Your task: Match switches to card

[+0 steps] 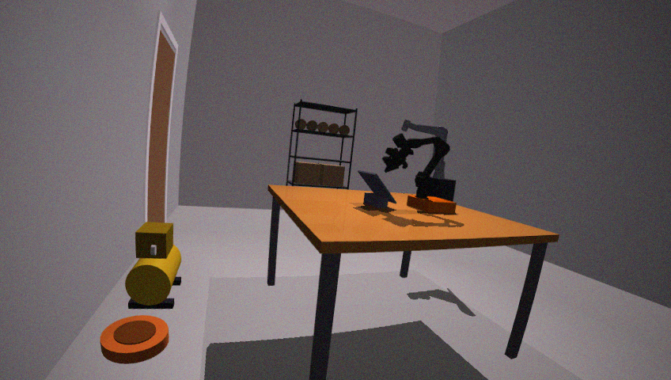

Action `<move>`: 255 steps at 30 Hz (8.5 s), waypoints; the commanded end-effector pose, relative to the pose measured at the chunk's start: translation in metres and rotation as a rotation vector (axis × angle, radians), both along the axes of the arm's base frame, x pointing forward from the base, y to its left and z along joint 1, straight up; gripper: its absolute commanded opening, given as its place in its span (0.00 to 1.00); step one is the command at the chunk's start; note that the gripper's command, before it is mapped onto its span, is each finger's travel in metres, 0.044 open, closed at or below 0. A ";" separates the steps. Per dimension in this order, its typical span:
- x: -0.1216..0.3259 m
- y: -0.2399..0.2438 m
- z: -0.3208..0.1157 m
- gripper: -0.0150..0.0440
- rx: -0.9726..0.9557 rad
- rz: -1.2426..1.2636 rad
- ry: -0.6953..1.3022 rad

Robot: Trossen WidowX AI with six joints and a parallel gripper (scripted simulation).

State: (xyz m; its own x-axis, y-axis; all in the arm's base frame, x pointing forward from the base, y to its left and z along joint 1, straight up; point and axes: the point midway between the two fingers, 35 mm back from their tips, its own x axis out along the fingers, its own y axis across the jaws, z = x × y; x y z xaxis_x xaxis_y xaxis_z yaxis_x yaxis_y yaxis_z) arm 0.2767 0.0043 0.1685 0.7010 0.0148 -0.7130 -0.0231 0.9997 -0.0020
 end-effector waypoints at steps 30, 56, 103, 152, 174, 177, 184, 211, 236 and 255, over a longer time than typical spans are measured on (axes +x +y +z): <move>0.040 -0.006 -0.042 0.25 0.002 0.004 -0.030; 0.041 -0.006 -0.043 0.25 0.002 0.004 -0.030; -0.002 -0.006 -0.001 0.25 0.001 0.004 -0.001; 0.011 0.016 -0.070 0.25 0.004 0.004 -0.027; 0.013 0.016 -0.072 0.25 0.004 0.004 -0.028; 0.013 0.016 -0.073 0.25 0.004 0.004 -0.028; 0.014 0.016 -0.073 0.25 0.004 0.004 -0.028; -0.031 0.011 -0.030 0.25 0.002 0.004 0.005; -0.030 -0.055 -0.085 0.25 -0.004 0.004 -0.024; -0.016 -0.055 -0.099 0.25 -0.003 0.004 -0.025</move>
State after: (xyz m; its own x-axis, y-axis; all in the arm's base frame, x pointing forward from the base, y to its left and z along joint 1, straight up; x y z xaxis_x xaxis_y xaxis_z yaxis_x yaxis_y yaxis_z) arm 0.2603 -0.0496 0.0706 0.7188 0.0200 -0.6949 -0.0326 0.9995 -0.0050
